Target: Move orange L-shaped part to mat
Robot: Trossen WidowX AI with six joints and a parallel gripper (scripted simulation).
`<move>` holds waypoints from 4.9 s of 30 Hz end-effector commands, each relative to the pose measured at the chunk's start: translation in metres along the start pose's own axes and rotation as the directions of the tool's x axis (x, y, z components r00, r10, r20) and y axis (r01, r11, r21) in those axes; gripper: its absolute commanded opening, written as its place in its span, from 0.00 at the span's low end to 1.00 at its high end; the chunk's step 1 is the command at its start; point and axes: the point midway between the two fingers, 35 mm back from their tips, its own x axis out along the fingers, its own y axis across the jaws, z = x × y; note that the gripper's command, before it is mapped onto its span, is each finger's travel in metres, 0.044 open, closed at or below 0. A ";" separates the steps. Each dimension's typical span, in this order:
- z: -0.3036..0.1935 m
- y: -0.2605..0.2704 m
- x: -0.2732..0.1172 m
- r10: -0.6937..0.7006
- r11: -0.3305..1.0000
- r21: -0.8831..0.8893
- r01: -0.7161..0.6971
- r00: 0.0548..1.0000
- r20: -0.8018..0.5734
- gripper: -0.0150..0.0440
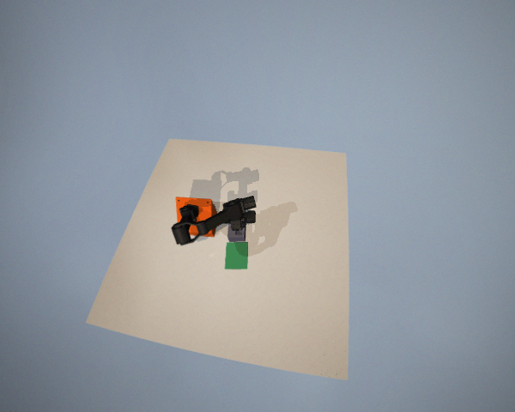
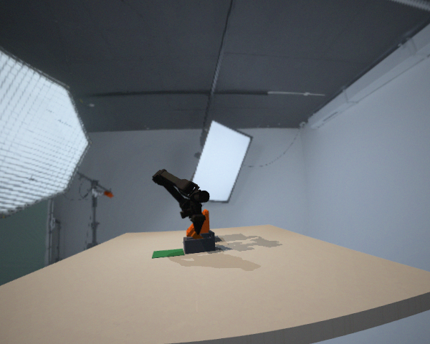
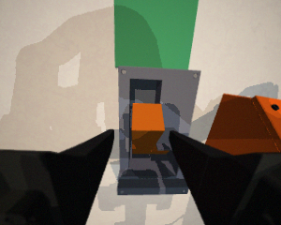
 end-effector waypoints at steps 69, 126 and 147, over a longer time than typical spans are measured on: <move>0.000 -0.002 -0.035 -0.007 1.000 -0.006 0.007 1.000 0.004 0.25; 0.129 -0.011 -0.068 -0.007 1.000 -0.007 0.007 1.000 0.009 0.25; 0.167 -0.016 -0.058 -0.007 1.000 -0.006 0.007 1.000 0.011 0.25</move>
